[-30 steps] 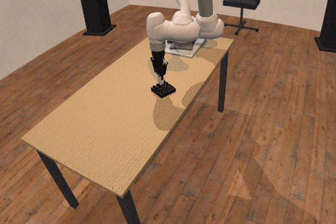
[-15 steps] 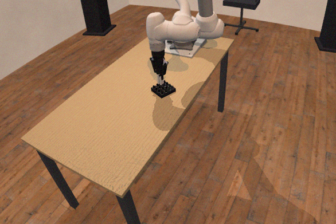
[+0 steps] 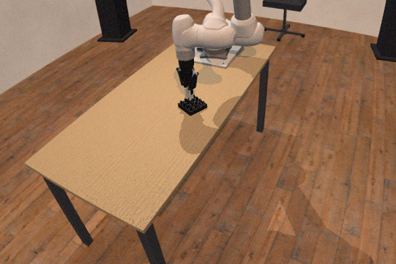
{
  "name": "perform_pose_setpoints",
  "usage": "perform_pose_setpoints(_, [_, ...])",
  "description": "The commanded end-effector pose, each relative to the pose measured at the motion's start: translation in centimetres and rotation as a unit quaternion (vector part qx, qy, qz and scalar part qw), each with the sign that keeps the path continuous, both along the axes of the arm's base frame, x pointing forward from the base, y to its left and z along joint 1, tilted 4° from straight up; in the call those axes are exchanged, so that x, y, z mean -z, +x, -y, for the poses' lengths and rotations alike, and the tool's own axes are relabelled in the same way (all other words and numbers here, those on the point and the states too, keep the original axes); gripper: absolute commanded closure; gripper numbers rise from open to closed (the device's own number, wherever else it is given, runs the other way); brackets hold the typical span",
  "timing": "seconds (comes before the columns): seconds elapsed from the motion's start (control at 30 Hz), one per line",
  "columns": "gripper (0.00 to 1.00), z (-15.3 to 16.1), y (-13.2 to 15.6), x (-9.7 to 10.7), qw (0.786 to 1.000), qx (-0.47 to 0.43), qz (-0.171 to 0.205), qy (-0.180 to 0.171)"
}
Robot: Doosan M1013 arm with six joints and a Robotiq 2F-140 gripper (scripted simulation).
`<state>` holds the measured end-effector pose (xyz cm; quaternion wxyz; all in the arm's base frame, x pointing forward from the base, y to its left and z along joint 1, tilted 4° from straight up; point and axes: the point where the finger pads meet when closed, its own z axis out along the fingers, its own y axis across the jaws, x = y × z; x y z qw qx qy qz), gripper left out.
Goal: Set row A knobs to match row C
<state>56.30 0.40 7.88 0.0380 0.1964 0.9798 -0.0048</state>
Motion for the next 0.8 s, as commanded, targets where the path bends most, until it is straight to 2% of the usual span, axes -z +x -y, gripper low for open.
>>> perform_pose_setpoints(0.0, [0.88, 0.0, 0.0, 0.0, 1.000, 0.000, 0.000, 0.000])
perform_pose_setpoints(0.43, [0.88, 0.0, 0.0, -0.1, 1.000, 0.000, 0.000, 0.000])
perform_pose_setpoints(0.77, [0.88, 0.0, -0.1, -1.9, 1.000, 0.000, 0.000, 0.000])
